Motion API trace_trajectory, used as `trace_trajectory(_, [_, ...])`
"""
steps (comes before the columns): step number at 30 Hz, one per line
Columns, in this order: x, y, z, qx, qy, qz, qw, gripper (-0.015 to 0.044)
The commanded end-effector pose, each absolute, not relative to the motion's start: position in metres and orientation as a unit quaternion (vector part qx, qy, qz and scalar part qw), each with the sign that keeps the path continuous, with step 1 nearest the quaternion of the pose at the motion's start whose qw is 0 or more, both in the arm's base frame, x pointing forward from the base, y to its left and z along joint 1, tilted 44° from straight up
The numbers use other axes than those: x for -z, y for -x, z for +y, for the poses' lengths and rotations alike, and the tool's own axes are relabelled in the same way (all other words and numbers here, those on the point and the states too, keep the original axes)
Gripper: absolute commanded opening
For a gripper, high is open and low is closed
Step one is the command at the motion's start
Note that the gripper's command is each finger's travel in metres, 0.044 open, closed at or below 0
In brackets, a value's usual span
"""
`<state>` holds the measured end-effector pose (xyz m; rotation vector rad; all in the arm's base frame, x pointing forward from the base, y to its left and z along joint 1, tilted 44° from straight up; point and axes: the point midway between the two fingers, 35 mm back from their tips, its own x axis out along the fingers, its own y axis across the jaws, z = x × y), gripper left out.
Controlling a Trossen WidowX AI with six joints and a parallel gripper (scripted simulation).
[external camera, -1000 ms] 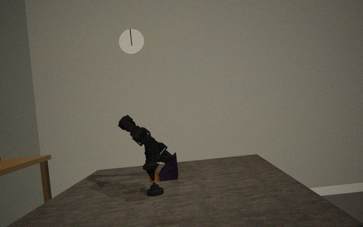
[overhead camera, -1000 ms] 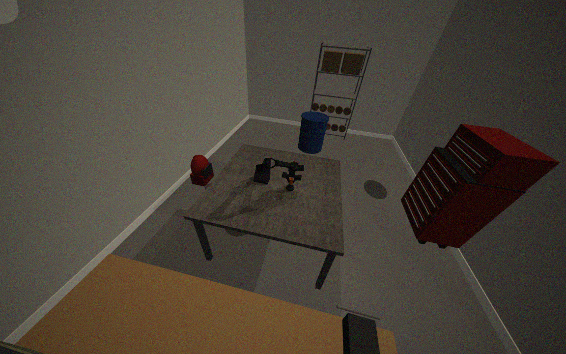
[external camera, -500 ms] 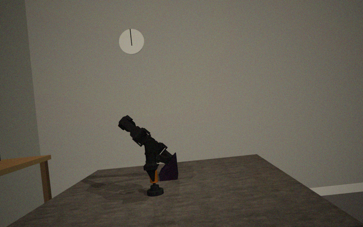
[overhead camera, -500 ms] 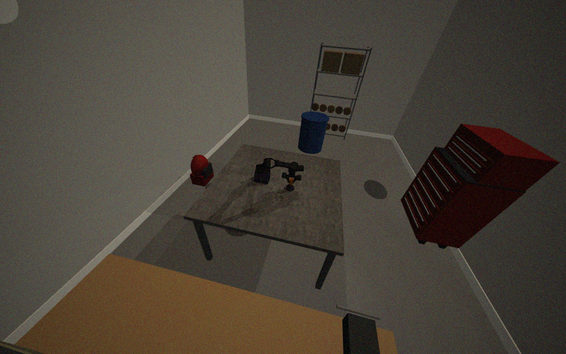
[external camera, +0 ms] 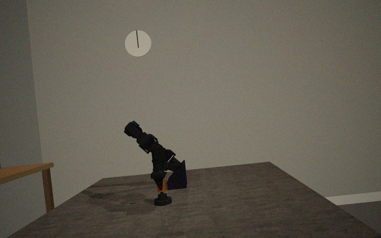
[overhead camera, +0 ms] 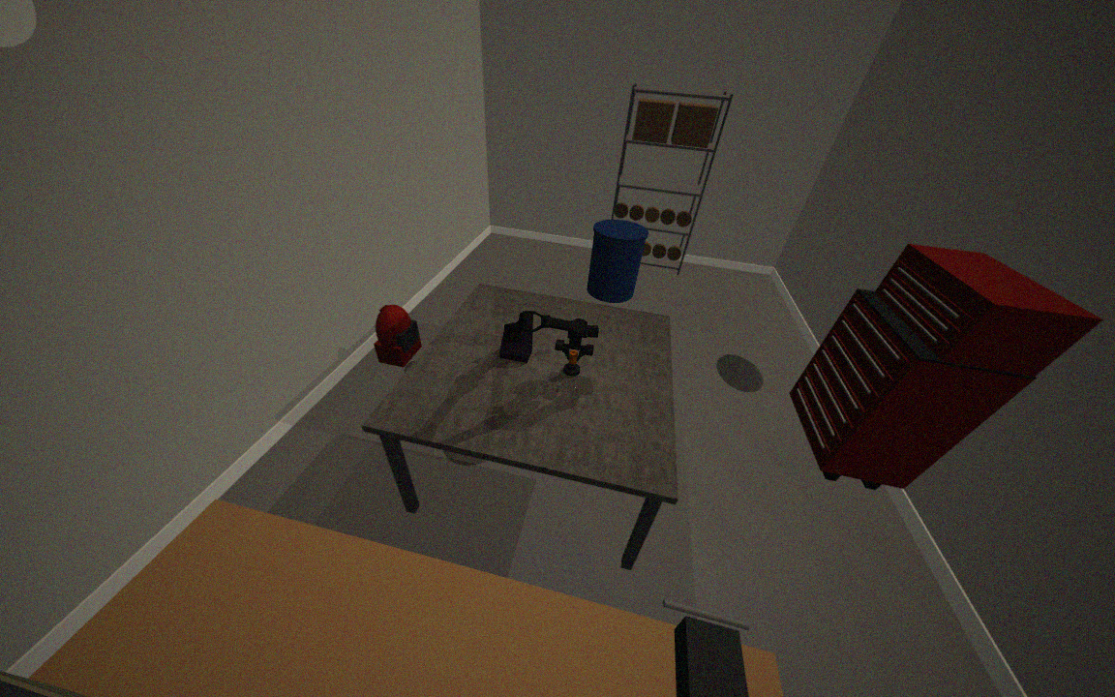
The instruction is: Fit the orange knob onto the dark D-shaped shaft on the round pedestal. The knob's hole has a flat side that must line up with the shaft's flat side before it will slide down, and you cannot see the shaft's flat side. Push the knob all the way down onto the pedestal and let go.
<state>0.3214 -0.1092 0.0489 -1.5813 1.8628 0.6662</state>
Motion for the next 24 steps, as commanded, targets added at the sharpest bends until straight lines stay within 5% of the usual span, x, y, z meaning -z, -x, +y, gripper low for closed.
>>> trace_trajectory(1, [-0.0510, -0.3224, -0.1073, -0.250, 0.596, 0.701, 0.300, 0.0000])
trace_trajectory(24, [-0.0493, -0.3218, -0.1093, -0.322, 0.624, 0.671, 0.236, 0.0000])
